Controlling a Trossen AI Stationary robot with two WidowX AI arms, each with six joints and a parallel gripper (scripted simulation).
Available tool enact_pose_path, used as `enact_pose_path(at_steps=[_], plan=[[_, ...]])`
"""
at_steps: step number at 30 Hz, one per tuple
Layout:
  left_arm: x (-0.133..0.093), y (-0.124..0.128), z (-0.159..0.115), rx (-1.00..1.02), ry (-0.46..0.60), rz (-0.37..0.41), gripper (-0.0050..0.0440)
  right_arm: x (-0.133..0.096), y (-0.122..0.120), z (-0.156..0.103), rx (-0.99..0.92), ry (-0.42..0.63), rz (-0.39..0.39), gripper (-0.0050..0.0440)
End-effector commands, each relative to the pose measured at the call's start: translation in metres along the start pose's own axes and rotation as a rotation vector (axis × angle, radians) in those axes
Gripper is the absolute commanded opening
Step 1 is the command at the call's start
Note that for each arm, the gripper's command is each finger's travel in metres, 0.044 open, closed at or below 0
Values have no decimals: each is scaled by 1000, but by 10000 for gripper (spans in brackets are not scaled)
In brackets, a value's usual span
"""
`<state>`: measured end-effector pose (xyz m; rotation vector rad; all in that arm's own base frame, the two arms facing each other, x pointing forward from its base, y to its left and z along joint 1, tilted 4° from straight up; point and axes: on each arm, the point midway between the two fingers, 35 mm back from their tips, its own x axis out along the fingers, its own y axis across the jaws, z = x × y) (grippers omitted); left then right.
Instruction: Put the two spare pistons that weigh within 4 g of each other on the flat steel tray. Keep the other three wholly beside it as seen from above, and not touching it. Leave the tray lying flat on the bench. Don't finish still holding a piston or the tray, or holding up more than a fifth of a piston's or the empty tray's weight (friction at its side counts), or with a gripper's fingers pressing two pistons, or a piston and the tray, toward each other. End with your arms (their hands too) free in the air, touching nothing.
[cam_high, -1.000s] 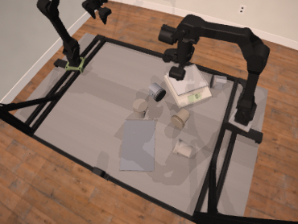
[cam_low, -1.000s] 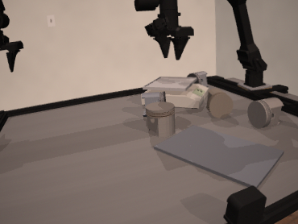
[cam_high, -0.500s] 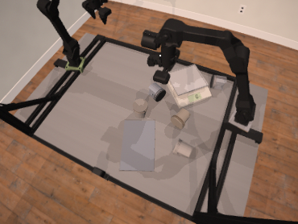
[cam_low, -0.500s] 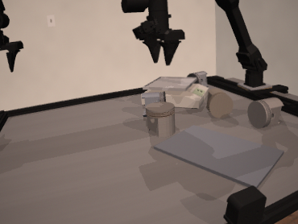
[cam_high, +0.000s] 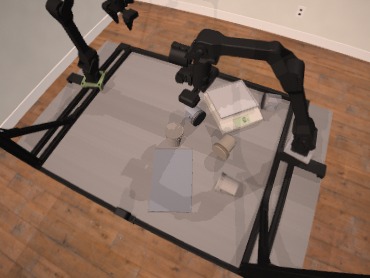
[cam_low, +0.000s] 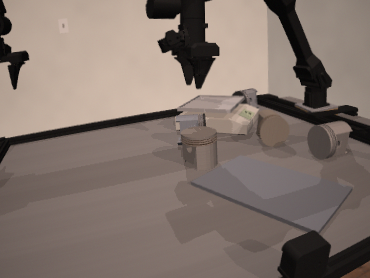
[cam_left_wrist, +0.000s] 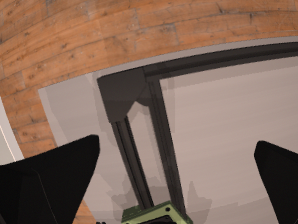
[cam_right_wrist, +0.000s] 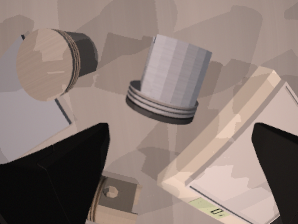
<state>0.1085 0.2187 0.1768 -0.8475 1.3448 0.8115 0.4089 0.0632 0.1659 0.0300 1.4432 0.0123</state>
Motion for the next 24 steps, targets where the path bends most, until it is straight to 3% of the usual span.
enact_pose_path(at_steps=[1,12,24], plan=[[0,-1,0,5,2,-5,440,-4,0,-2,97,-55,24,378],[0,-1,0,5,2,-5,440,-4,0,-2,306,-159,61,378],[0,-1,0,5,2,-5,440,8,0,-3,316,-166,62,378]])
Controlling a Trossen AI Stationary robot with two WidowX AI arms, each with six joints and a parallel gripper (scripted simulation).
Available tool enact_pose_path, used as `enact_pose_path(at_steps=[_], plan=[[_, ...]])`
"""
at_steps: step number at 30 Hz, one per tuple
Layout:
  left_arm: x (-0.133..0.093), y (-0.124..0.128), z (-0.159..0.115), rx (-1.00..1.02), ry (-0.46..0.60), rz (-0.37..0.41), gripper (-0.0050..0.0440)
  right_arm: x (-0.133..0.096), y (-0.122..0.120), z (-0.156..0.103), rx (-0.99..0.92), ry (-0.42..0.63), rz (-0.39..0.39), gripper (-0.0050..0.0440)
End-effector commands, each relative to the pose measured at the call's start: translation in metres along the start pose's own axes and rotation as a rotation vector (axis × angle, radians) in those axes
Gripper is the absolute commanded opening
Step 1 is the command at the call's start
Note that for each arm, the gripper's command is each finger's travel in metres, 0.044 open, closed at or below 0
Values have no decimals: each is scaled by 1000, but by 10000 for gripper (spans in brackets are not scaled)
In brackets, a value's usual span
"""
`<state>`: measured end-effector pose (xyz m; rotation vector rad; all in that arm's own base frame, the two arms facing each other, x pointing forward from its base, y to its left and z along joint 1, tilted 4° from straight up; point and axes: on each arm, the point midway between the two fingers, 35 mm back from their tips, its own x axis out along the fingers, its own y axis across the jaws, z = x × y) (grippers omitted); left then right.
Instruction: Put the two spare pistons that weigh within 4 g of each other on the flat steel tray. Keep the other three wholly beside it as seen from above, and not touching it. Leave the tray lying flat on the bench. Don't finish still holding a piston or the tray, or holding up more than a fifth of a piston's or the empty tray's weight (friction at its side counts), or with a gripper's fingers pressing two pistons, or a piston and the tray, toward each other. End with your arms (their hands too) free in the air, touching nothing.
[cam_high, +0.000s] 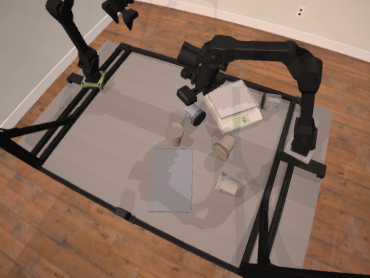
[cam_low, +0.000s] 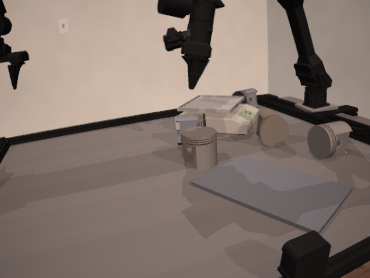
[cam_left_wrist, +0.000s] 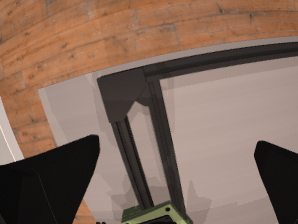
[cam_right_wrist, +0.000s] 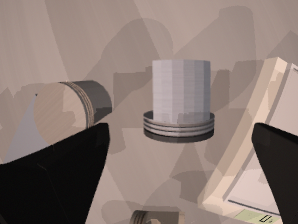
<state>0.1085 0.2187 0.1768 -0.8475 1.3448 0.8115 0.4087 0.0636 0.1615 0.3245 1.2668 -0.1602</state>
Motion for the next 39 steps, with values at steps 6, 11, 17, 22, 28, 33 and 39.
enact_pose_path(at_steps=[6,11,17,22,28,33,39], plan=[[0,-1,0,5,2,-5,440,13,-3,-5,5,0,-1,378],[0,-1,0,5,2,-5,440,21,-4,-7,5,0,-1,378],[0,-1,0,5,2,-5,440,28,-5,-8,5,0,-1,378],[0,-1,0,5,2,-5,440,36,-6,-10,5,0,-1,378],[0,-1,0,5,2,-5,440,42,-8,-12,-4,6,-7,378],[0,-1,0,5,2,-5,440,45,-8,-12,-7,9,-9,378],[0,-1,0,5,2,-5,440,55,-8,-13,-7,9,-9,378]])
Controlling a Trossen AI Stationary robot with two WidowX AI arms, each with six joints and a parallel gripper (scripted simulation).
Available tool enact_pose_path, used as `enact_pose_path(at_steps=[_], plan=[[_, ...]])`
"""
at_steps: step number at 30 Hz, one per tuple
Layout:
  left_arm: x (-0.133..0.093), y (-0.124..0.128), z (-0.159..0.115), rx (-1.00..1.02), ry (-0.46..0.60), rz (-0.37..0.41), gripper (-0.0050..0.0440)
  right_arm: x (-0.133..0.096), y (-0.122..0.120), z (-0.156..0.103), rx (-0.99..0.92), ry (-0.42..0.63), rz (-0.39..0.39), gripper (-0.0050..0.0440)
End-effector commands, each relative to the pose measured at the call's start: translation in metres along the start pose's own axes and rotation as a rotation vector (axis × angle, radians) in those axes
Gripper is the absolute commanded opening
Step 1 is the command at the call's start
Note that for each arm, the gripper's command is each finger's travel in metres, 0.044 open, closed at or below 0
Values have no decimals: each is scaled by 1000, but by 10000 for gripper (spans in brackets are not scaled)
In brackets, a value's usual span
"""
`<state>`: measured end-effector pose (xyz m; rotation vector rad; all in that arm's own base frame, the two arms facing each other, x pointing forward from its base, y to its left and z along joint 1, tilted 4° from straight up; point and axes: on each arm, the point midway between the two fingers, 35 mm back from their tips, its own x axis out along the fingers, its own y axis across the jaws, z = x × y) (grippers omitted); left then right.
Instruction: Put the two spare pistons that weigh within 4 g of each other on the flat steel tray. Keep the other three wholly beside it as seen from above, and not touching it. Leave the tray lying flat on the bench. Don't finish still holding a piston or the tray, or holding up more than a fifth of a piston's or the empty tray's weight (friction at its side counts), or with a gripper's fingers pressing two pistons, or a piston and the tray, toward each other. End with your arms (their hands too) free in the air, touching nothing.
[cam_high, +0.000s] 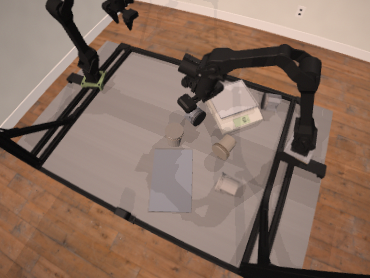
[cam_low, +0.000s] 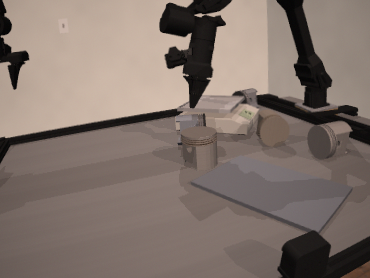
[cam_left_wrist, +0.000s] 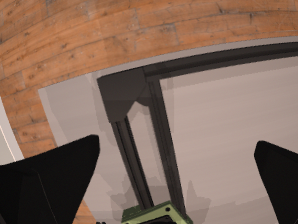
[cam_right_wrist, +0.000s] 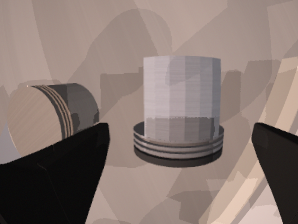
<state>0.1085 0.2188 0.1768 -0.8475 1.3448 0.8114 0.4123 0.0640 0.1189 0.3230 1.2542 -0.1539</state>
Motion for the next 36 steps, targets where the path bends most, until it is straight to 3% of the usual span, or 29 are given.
enact_pose_path(at_steps=[1,36], plan=[[0,-1,0,5,2,-5,440,15,-3,-5,-2,21,-15,378],[0,-1,0,5,2,-5,440,66,-4,-5,-3,20,-15,378]])
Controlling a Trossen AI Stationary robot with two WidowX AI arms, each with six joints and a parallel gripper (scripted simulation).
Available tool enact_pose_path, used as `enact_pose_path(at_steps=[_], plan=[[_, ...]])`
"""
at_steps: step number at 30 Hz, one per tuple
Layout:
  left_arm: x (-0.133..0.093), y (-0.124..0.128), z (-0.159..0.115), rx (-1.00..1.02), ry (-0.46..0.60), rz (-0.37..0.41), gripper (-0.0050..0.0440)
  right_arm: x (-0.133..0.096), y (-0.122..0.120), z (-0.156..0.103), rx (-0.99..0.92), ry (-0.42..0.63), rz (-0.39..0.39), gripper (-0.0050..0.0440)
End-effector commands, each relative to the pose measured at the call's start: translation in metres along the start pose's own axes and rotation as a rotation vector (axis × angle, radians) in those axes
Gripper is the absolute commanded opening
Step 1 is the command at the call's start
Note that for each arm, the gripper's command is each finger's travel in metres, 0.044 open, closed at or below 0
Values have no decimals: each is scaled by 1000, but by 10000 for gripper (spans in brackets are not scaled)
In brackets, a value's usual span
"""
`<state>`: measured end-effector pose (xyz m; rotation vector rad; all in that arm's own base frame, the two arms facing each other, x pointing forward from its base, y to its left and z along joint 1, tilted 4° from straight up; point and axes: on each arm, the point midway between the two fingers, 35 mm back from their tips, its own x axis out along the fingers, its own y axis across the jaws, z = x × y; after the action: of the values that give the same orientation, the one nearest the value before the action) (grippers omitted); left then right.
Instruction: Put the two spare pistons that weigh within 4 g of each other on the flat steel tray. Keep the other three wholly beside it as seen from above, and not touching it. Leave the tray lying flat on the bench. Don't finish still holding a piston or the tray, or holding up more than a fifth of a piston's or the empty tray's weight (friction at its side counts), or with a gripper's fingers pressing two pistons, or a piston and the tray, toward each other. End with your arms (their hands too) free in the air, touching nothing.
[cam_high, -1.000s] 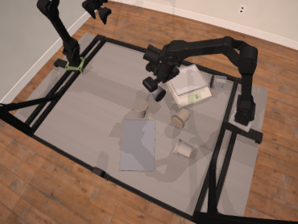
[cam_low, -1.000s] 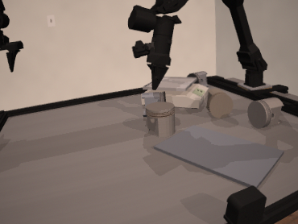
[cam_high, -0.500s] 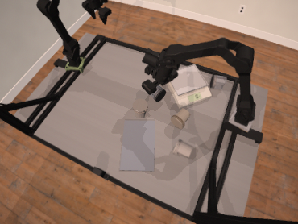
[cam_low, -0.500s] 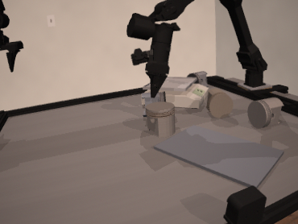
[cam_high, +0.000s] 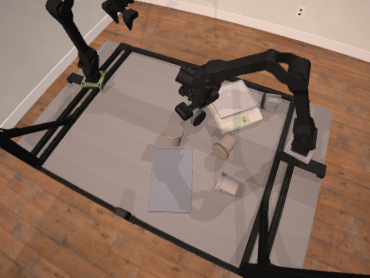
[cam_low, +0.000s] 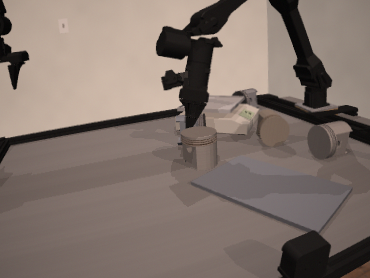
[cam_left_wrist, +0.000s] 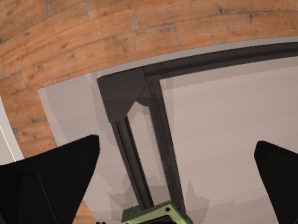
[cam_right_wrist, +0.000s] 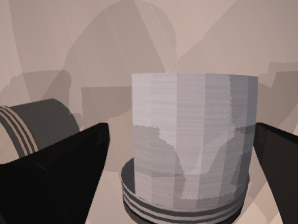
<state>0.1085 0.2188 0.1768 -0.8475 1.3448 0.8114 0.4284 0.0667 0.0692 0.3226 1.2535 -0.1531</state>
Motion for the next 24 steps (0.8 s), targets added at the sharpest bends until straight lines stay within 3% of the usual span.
enact_pose_path(at_steps=[1,5,6,24], plan=[[0,-1,0,5,2,-5,440,15,-4,-6,-3,22,-17,378],[0,-1,0,5,2,-5,440,17,-4,-7,-7,27,-22,378],[0,-1,0,5,2,-5,440,17,-4,-7,-7,27,-22,158],[0,-1,0,5,2,-5,440,17,-4,-7,-7,27,-22,158]])
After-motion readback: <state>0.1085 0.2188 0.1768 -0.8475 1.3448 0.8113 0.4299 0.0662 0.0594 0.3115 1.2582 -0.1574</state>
